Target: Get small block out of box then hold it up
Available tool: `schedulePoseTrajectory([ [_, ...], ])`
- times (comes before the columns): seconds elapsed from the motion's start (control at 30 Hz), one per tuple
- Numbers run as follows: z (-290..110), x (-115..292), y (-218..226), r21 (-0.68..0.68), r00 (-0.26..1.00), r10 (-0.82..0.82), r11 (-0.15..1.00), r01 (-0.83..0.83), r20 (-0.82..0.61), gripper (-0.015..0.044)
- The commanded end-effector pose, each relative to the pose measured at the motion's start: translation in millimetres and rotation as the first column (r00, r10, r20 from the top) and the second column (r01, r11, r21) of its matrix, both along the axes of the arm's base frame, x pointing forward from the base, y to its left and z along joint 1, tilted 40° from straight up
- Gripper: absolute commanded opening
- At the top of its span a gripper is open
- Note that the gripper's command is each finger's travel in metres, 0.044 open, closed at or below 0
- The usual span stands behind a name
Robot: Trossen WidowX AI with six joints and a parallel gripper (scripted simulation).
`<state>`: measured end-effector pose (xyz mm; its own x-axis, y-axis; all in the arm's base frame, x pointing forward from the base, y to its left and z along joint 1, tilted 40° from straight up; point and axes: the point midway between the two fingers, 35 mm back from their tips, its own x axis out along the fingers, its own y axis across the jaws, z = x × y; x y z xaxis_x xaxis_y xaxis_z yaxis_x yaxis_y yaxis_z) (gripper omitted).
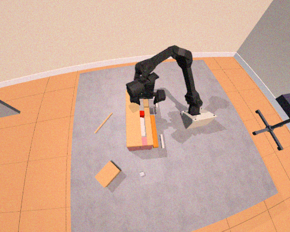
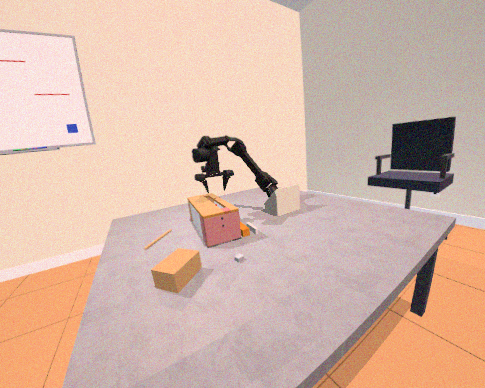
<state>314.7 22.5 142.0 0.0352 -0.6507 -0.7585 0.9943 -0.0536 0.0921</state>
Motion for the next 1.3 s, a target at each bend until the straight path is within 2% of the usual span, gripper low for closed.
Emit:
schedulePoseTrajectory([
  [0.0,0,0,0,0.0,1.0,0.002,1.0,-0.002,-0.001,0.04],
  [0.1,-5,-1,6,-0.017,1.0,-0.001,1.0,0.001,-0.011,0.04],
  [0.3,-42,-12,49,-0.154,0.999,-0.006,0.988,-0.002,-0.051,0.04],
  [1.27,-72,-8,28,-0.169,0.999,-0.013,0.986,0.008,-0.029,0.04],
])
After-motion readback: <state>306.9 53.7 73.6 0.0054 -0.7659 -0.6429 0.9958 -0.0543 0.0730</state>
